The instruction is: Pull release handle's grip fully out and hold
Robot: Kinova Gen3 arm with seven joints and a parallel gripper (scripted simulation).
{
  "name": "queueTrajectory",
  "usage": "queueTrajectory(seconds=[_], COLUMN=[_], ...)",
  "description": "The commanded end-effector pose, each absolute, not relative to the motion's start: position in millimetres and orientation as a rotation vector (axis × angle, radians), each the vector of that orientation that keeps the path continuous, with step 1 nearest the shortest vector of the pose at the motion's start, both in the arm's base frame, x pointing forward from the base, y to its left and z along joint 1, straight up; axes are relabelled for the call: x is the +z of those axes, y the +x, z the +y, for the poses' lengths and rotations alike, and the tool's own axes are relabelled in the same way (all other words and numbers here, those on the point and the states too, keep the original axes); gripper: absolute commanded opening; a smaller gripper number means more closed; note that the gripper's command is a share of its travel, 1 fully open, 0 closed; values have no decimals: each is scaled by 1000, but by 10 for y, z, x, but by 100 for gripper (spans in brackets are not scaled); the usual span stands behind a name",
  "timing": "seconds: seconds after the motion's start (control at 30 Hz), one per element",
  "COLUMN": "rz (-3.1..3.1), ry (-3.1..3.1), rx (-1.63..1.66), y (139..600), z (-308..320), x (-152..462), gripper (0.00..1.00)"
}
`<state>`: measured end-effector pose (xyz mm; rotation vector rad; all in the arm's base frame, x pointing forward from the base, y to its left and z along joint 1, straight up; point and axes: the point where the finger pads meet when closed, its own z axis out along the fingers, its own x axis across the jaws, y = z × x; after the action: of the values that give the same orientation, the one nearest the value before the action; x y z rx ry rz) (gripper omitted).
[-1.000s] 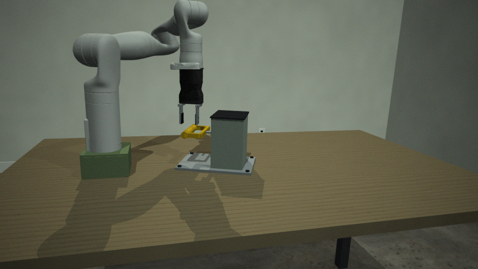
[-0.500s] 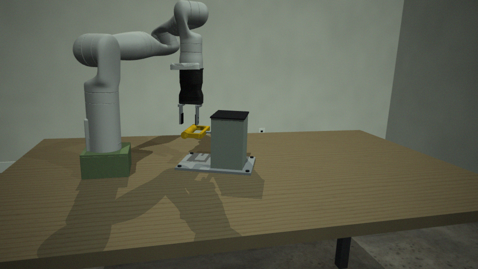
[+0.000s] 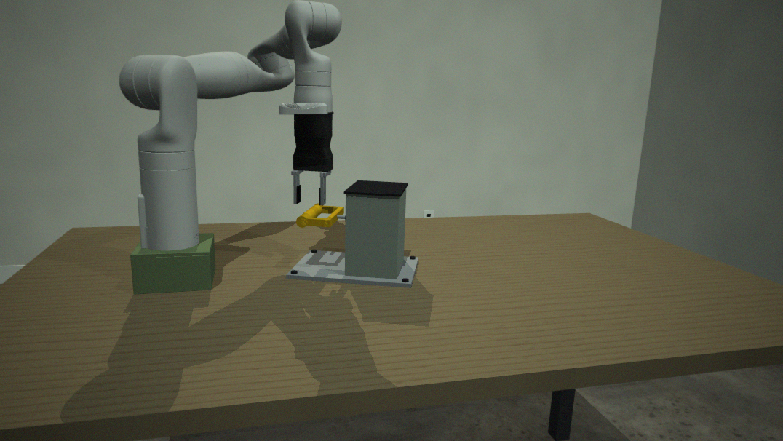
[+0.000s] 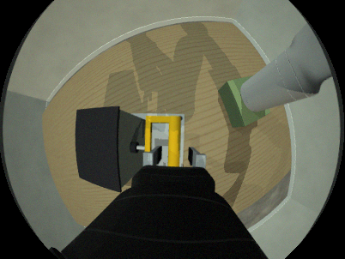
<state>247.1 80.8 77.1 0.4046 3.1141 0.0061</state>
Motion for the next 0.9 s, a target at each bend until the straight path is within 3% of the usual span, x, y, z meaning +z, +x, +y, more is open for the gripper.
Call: queueTrajectory(seconds=[0.0,0.87], rz=[3111,3112], ry=[392,389], rx=[5,4], y=[2489,2511], z=[795,773], x=[758,761], gripper=[91,91])
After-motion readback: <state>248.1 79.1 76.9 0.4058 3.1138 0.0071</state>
